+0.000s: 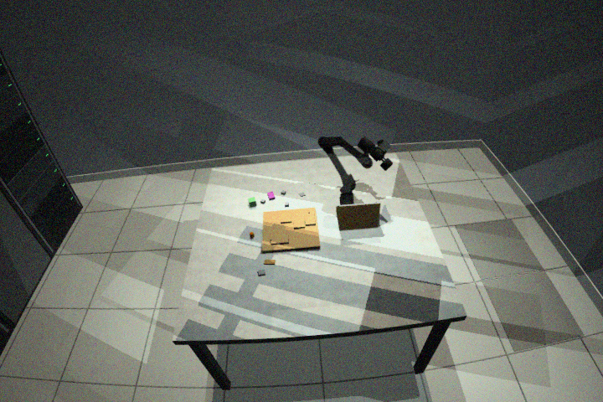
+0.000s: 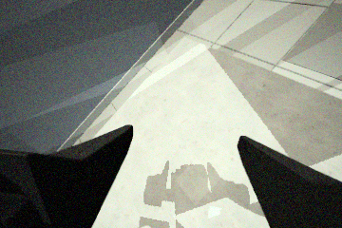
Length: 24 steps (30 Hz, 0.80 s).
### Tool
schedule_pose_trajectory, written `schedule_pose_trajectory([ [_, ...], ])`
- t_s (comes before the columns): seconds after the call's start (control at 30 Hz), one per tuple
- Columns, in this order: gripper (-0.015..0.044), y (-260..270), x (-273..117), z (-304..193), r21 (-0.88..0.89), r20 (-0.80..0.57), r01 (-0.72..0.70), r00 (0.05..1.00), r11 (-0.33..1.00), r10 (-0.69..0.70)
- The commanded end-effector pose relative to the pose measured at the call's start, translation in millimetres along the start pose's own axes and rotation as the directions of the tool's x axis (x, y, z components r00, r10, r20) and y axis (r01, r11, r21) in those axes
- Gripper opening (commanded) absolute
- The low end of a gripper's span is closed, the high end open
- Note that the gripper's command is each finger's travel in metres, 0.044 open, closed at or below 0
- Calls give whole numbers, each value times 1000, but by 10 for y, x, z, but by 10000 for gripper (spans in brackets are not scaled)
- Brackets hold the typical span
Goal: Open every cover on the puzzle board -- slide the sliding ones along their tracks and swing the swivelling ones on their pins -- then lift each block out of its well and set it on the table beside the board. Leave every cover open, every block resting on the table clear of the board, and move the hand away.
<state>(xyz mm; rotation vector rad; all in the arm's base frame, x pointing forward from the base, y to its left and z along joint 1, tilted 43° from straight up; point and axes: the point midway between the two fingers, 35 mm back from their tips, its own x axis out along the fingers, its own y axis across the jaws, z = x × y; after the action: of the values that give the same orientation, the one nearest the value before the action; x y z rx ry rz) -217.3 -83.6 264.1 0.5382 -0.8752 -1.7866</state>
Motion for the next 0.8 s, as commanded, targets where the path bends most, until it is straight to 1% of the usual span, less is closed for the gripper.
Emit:
schedule_pose_trajectory([
  [0.0, 374, -3, -3, 5, 0, 3, 1, 1000, 1000, -1],
  [0.47, 6, -214, -272, 374, 19, 222, 90, 971, 996, -92],
  [0.77, 0, -377, -518, 607, 59, 359, 153, 919, 986, -164],
])
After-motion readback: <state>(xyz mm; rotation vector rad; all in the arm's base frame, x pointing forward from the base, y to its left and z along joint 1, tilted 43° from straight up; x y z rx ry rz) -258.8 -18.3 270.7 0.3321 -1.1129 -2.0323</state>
